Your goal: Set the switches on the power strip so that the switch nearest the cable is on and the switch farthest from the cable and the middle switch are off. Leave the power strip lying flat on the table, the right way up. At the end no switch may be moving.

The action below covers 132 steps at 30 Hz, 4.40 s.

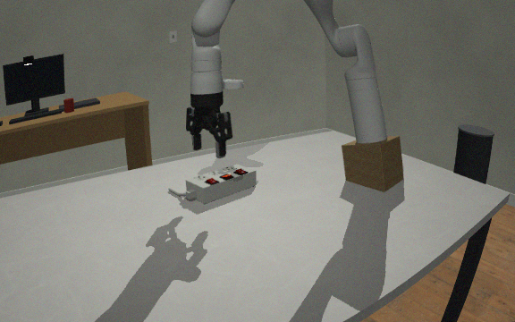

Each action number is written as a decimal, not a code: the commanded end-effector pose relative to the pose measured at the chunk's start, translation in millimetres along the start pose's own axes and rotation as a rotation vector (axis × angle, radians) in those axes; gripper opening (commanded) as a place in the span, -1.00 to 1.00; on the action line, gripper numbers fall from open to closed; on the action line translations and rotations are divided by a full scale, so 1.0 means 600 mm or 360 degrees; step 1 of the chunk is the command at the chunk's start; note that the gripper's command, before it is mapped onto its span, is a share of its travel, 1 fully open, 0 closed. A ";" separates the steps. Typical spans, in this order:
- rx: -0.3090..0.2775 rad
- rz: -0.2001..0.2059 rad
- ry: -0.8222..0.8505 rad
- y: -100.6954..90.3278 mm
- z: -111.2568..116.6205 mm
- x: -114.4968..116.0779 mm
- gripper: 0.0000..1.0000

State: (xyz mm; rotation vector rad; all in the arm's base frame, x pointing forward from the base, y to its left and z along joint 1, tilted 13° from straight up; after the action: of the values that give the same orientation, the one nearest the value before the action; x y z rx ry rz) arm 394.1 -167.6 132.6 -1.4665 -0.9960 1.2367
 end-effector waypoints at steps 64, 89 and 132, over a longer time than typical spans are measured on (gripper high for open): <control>-0.0001 0.0000 -0.0003 0.027 -0.001 0.002 -1.00; -0.0001 0.0000 -0.0003 0.070 -0.001 0.002 -1.00; -0.0001 0.0000 -0.0003 0.073 -0.001 0.002 -1.00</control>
State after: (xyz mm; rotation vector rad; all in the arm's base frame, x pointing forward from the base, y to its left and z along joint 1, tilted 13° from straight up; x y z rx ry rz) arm 394.8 -176.3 89.0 -1.4649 -0.9962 1.2388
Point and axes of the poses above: the point where the finger pads meet when closed, its own y axis out along the fingers, its own x axis across the jaws, z = x × y, the point moved 8 cm from there along -y, back along the fingers, and after that the axes turned 13 degrees about y, right-handed, at the moved point
